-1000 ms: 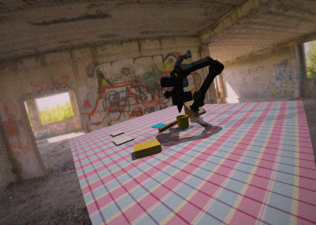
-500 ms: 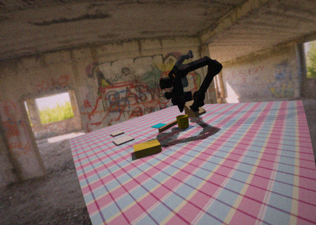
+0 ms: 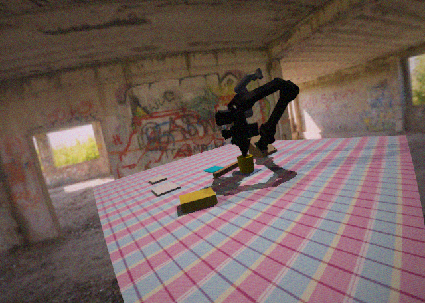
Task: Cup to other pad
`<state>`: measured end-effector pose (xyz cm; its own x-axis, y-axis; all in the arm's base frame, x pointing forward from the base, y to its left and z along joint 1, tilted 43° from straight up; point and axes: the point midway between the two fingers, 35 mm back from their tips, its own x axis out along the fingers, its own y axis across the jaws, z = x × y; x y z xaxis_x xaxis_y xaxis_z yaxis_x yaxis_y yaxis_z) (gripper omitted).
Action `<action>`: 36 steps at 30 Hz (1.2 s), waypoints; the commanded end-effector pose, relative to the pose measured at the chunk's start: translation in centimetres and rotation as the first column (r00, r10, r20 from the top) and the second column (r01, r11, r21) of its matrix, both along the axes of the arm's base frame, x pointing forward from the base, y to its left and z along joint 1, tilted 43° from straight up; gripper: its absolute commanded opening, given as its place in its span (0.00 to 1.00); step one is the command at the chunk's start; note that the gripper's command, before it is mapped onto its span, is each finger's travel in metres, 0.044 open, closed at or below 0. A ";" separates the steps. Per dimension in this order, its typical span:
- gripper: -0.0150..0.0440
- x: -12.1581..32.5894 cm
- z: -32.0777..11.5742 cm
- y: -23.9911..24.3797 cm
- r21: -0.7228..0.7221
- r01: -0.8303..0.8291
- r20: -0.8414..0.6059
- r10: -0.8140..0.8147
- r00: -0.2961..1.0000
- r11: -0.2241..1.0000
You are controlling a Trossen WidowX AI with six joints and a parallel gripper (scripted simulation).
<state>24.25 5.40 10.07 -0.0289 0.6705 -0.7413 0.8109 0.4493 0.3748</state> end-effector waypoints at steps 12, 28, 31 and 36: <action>0.54 -0.3 -1.8 1.8 0.006 0.000 -0.004 0.000 1.000 1.000; 0.46 -0.3 -2.2 2.1 0.004 -0.002 -0.001 0.002 1.000 1.000; 0.42 -0.3 -2.2 2.1 0.004 -0.002 -0.001 0.002 1.000 1.000; 0.37 -0.3 -2.2 2.1 0.004 -0.002 -0.001 0.002 1.000 1.000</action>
